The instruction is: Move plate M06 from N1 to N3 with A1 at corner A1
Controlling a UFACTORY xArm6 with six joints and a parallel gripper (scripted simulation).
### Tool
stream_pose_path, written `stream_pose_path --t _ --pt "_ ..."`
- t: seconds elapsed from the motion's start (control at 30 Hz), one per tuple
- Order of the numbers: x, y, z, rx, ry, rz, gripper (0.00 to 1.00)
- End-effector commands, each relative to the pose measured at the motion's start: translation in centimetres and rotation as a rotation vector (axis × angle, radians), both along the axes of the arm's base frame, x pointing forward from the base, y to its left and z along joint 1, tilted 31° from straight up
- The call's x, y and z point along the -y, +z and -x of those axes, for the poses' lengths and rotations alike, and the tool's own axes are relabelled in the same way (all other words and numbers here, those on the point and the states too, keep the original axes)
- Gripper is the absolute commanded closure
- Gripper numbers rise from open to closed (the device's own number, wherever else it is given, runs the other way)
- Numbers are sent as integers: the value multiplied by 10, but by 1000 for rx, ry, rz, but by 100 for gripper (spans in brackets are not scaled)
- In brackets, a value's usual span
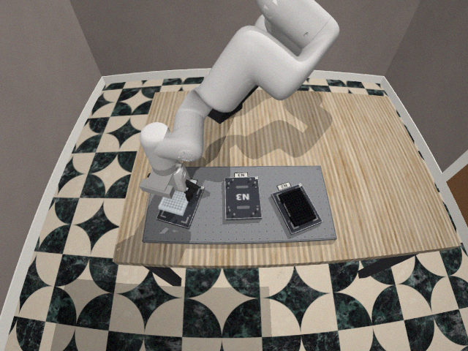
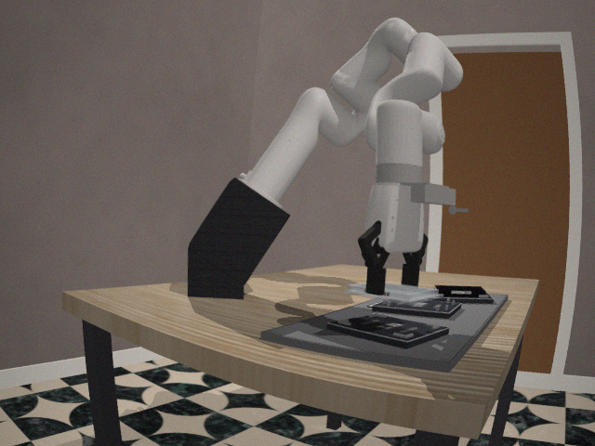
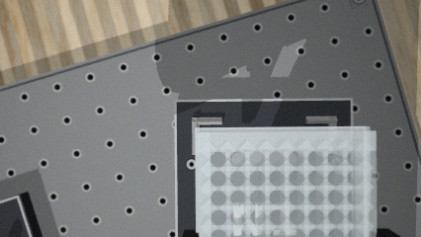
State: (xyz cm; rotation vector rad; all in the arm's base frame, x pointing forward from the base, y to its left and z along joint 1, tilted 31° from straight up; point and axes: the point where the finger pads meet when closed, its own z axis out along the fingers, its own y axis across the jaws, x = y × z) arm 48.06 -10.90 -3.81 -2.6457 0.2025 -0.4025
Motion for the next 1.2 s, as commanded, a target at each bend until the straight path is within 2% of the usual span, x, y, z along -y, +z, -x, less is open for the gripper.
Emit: stream_pose_path --t 0.0,0.93,1.17 --pt "4 7 1 3 -2 3 100" --pt "22 44 15 3 -2 3 100" --pt "23 47 16 3 -2 3 100"
